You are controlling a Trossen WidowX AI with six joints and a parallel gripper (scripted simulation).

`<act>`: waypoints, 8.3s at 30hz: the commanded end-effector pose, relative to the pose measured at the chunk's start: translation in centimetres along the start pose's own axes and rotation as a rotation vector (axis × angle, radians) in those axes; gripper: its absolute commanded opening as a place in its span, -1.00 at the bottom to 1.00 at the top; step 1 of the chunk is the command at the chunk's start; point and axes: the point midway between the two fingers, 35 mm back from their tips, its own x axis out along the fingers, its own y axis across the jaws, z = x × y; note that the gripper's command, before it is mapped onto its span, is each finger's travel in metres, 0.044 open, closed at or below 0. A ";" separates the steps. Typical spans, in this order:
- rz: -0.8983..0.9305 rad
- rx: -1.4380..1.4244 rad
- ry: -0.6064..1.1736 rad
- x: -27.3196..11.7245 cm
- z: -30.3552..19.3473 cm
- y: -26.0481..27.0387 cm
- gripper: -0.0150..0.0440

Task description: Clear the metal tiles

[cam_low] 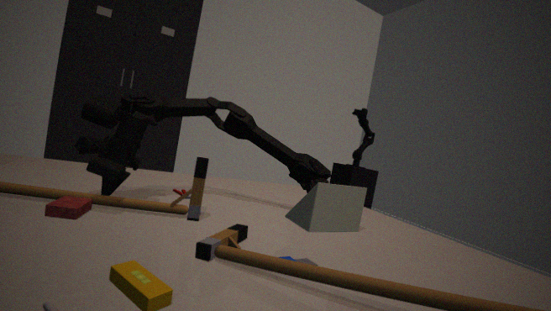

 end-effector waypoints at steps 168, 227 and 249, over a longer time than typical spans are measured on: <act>0.011 0.052 -0.049 -3.6 1.1 4.2 -0.49; 0.012 0.050 -0.052 -3.8 1.1 4.3 -0.49; 0.013 0.049 -0.053 -3.8 1.2 4.4 -0.49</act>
